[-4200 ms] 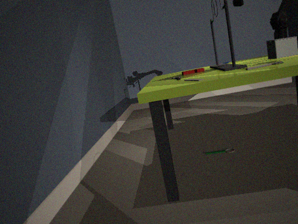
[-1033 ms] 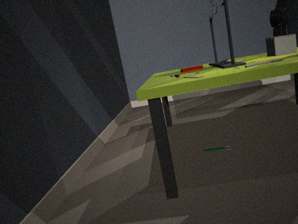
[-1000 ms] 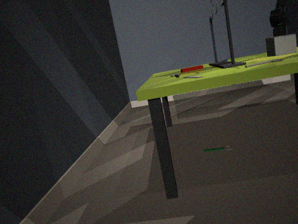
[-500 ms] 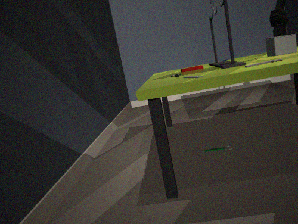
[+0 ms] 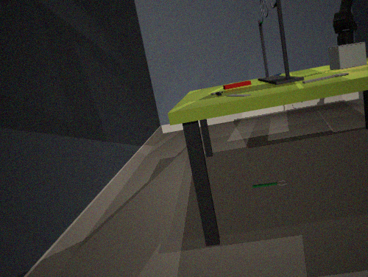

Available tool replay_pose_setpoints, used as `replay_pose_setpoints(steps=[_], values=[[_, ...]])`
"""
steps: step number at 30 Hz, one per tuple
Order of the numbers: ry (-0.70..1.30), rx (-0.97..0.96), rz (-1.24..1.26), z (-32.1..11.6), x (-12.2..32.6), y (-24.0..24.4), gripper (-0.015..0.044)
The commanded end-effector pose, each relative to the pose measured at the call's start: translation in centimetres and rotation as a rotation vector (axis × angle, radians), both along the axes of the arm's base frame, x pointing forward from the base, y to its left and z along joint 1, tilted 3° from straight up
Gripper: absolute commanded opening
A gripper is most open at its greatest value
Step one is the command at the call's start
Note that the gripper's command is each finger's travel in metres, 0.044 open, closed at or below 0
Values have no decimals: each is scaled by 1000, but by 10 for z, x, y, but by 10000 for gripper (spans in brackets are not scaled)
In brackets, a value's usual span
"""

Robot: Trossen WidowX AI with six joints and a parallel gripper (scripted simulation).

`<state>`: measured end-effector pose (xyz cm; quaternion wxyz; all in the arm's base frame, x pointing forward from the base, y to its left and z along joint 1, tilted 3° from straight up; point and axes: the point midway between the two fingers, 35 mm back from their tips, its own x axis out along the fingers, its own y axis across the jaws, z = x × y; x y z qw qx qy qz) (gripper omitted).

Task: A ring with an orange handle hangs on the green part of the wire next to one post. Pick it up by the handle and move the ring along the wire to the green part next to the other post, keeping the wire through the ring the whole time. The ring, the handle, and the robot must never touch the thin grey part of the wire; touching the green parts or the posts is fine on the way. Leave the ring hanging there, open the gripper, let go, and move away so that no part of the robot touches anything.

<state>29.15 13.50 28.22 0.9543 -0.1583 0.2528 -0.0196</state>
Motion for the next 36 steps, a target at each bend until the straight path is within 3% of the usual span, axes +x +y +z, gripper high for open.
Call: replay_pose_setpoints(steps=[1, 36], values=[[-11, -61, 0, 0, 0, -2, -150], [-83, -518, 12, 7, 2, -15, -150]])
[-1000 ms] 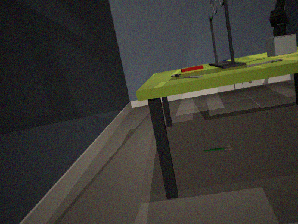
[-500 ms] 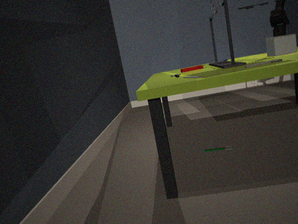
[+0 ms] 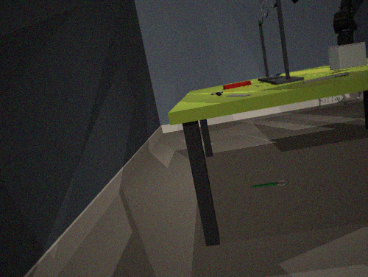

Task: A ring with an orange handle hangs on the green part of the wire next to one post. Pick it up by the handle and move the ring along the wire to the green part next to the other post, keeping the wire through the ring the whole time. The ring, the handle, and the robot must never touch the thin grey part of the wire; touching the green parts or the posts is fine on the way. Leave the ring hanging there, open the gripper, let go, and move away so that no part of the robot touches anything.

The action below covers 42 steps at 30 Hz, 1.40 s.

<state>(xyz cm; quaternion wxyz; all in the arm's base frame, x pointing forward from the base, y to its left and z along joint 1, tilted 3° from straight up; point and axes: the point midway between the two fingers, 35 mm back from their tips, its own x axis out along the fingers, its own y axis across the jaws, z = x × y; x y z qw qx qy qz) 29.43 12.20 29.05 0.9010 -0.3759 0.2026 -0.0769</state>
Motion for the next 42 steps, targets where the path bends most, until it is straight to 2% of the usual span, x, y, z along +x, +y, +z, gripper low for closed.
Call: replay_pose_setpoints(steps=[1, 42], values=[[-7, -63, -3, -1, 0, -2, -150], [-89, -592, 10, 14, 2, -11, -150]])
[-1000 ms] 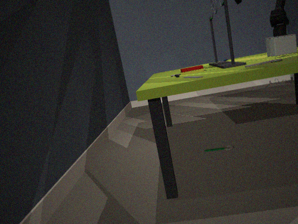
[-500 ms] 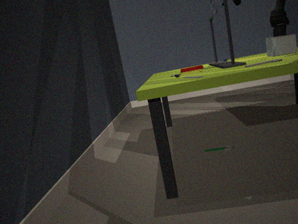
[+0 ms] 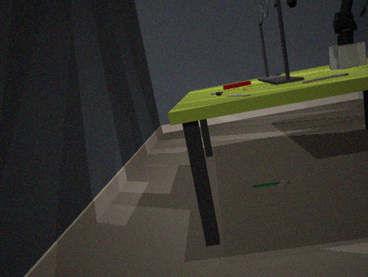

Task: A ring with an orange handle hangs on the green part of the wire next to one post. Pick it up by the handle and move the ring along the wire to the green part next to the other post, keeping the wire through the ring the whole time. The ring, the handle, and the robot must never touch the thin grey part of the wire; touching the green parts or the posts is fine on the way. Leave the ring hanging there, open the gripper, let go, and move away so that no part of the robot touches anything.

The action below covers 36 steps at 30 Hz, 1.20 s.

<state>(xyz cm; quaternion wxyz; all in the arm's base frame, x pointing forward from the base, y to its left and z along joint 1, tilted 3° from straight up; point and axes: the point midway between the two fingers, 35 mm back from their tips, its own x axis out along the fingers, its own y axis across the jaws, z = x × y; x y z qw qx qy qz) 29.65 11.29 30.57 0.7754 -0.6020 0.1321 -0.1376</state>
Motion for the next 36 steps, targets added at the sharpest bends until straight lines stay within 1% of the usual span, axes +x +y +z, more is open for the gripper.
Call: replay_pose_setpoints(steps=[1, 36], values=[[-5, -61, -7, -1, -1, -2, -150], [-66, -455, 0, 12, 0, -3, -150]])
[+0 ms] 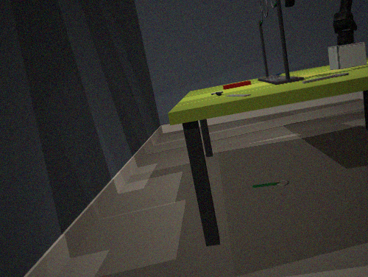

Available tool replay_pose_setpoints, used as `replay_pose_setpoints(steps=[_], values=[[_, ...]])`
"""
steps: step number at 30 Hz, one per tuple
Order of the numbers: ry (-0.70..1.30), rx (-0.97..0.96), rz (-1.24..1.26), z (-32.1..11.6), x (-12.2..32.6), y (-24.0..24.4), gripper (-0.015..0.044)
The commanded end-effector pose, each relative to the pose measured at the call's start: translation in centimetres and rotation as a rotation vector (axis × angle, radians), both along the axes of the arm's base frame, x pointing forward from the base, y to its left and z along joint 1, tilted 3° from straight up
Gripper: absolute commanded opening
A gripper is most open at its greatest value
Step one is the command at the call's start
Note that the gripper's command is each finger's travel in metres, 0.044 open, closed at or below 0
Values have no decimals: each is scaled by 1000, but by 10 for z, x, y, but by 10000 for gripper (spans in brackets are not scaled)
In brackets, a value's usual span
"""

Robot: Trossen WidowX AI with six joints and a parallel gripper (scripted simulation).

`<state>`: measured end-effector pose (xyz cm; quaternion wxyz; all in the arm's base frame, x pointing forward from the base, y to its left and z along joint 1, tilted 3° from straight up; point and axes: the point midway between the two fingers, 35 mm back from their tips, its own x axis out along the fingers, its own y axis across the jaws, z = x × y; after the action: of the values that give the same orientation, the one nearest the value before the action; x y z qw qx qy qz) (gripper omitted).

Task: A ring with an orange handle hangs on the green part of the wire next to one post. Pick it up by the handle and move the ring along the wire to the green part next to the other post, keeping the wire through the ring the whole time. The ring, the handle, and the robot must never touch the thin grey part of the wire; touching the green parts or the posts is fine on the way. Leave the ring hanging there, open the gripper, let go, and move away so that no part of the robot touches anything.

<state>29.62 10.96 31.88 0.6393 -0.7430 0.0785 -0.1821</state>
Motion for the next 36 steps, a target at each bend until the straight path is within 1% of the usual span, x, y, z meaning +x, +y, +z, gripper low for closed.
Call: replay_pose_setpoints(steps=[1, 21, 29, 36], values=[[-5, -55, 4, -1, 0, 0, -150], [-30, -216, 6, 0, 0, 0, -150], [-30, -220, 5, -7, 1, -3, -150], [-23, -168, 3, -18, 1, -8, -150]])
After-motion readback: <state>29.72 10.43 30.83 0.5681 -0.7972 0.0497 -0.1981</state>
